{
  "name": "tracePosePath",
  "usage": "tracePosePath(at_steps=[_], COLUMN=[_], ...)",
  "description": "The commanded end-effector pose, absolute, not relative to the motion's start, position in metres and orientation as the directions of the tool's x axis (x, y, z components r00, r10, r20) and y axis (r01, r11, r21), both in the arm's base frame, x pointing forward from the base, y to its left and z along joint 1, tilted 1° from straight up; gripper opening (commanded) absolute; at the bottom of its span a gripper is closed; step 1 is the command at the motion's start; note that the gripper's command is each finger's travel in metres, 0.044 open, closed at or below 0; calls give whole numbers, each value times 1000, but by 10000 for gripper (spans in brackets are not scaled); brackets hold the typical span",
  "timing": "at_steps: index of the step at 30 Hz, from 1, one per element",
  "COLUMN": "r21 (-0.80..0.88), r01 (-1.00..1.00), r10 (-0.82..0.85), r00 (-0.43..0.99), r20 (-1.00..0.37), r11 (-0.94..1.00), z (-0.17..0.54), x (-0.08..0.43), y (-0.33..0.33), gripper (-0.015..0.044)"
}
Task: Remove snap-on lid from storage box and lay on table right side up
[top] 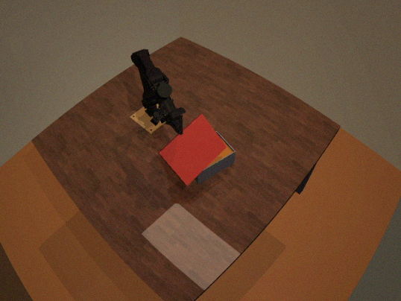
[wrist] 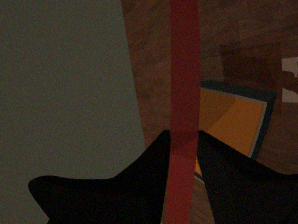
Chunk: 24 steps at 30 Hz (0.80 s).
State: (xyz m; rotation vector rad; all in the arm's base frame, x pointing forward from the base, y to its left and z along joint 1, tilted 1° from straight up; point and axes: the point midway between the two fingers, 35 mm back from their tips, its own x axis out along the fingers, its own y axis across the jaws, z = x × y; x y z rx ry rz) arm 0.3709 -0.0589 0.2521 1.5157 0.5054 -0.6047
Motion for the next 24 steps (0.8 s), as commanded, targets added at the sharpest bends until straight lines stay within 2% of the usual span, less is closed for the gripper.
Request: tracePosePath(at_steps=[1,24], r21=[768,768], r01=[639,640], r10=[-52,-54], r00=[767,766], r20=[-640,-640], r11=[-31,-28], z=[256,257], x=[370,364], y=[-68,-113], gripper=[0,0])
